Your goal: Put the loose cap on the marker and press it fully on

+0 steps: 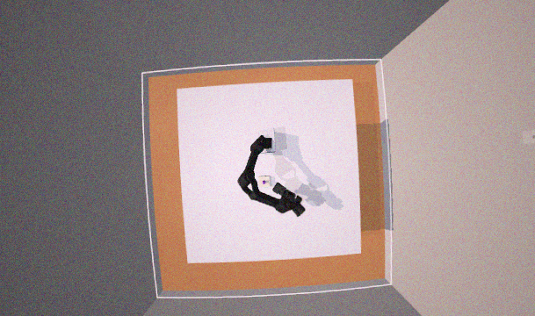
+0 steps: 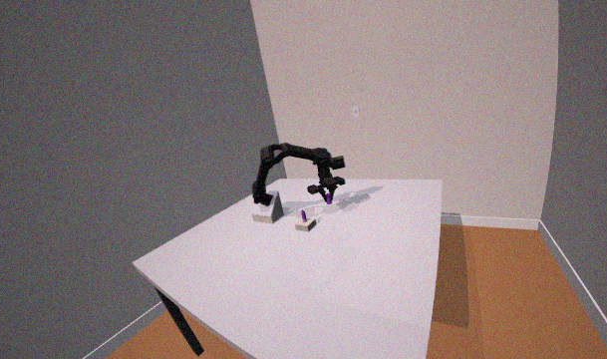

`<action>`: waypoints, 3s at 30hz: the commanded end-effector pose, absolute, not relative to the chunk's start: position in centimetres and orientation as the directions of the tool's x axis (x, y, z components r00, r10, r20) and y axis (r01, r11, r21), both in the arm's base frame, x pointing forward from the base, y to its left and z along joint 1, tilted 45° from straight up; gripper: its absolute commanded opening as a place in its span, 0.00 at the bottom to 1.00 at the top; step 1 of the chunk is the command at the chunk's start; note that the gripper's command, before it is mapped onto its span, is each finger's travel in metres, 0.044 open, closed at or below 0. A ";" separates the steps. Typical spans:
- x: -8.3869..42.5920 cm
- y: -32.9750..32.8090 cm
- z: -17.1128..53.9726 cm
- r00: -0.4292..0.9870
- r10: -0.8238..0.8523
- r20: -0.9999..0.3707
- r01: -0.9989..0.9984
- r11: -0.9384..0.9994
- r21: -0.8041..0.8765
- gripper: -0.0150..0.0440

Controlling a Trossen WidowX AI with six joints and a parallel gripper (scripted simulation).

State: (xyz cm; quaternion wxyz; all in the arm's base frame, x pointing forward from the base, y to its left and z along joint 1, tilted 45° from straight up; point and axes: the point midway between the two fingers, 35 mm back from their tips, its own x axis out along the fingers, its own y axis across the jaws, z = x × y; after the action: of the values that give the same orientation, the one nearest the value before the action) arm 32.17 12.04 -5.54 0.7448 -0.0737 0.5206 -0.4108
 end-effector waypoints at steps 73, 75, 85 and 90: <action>26.2 2.7 5.5 0.117 -0.693 -0.711 0.529 0.650 -0.546 0.25; 26.3 2.5 5.3 0.117 -0.693 -0.711 0.529 0.650 -0.546 0.25; 26.5 1.3 4.2 0.117 -0.693 -0.711 0.529 0.649 -0.546 0.25; 26.5 0.7 3.6 0.117 -0.694 -0.710 0.529 0.649 -0.547 0.25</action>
State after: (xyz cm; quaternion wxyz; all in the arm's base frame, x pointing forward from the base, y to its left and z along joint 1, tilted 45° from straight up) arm 26.56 1.10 3.94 0.7434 -0.0749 0.5215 -0.4121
